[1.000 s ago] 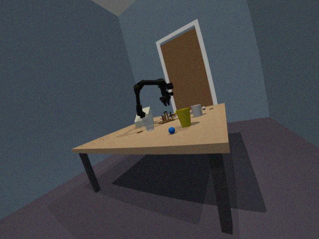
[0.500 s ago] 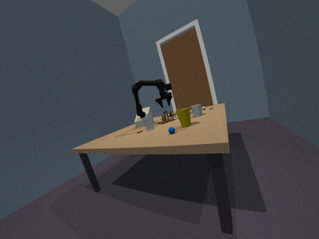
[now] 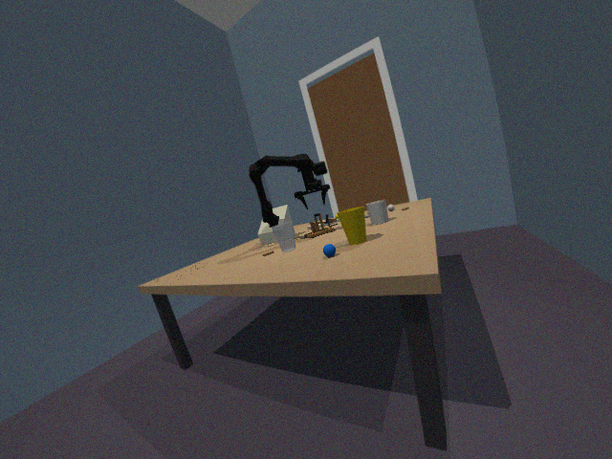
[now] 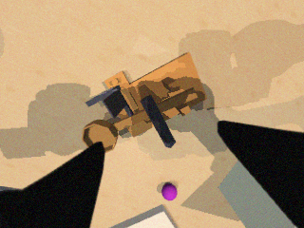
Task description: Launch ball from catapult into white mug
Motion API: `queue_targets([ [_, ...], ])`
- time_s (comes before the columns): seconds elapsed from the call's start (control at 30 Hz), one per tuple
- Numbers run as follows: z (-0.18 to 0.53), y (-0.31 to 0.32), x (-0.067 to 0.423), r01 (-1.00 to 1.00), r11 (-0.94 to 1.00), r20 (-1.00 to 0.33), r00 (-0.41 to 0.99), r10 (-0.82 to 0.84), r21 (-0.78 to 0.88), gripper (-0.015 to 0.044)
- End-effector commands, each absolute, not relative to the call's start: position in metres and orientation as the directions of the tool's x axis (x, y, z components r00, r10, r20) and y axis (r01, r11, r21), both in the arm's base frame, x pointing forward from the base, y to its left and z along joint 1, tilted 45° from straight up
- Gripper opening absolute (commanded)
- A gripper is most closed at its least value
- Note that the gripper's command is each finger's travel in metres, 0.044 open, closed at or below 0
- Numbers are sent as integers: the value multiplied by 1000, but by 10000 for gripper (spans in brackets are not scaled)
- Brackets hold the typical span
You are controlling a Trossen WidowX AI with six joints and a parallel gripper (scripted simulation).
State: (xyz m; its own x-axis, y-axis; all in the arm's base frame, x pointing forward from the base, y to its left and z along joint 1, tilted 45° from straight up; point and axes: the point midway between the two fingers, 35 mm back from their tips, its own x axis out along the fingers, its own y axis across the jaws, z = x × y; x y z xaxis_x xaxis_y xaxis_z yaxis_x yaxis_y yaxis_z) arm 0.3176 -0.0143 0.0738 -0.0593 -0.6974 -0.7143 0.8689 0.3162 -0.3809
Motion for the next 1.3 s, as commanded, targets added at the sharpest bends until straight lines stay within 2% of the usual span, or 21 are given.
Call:
queue_targets([
  [0.0,77,-18,314,924,236,-713,-53,-699,-300,440],
  [0.5,82,-31,299,989,-135,-712,-57,-700,54,440],
  [1.0,85,-43,283,791,-468,-710,-61,-702,395,440],
  [1.27,84,-46,281,758,-496,-710,-61,-702,424,440],
])
